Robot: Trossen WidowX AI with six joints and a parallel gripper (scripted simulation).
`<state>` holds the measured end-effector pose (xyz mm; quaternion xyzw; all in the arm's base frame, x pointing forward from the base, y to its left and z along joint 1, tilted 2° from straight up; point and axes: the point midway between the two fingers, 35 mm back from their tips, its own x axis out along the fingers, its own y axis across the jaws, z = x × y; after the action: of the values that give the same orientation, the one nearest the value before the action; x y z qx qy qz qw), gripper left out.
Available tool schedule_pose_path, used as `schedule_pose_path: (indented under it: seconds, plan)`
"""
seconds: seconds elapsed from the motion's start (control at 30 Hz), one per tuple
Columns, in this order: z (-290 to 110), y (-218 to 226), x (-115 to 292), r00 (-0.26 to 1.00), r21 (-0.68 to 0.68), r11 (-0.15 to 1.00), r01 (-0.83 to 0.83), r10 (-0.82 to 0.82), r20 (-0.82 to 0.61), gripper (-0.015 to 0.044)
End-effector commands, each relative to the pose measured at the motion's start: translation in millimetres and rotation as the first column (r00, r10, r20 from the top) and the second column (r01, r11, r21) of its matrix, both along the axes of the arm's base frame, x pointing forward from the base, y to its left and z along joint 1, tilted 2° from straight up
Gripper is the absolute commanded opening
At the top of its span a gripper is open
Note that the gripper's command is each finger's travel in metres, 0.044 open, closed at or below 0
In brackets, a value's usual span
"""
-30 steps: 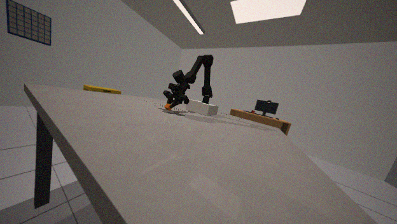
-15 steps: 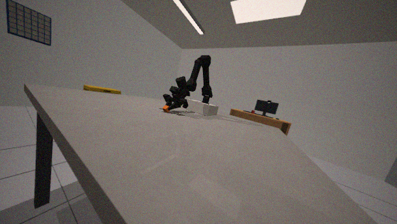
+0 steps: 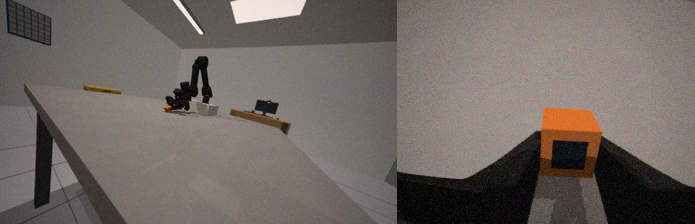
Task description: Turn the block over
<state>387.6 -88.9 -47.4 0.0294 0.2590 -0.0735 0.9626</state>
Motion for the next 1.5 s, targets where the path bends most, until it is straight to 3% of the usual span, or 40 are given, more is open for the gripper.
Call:
schedule_pose_path:
  seconds: [0.0, 0.5, 1.07, 1.47]
  plan:
    - [2.7, 1.0, -1.1, 1.0, 0.0, 1.0, -0.002, 0.002, 0.028, 0.0]
    - [4.8, 1.0, -1.5, 0.999, -0.003, 1.0, -0.002, 0.002, 0.048, 0.0]
    - [4.8, 1.0, -1.5, 0.999, -0.003, 1.0, -0.002, 0.002, 0.048, 0.044]
    - [4.8, 1.0, -1.5, 0.999, -0.003, 1.0, -0.002, 0.002, 0.048, 0.044]
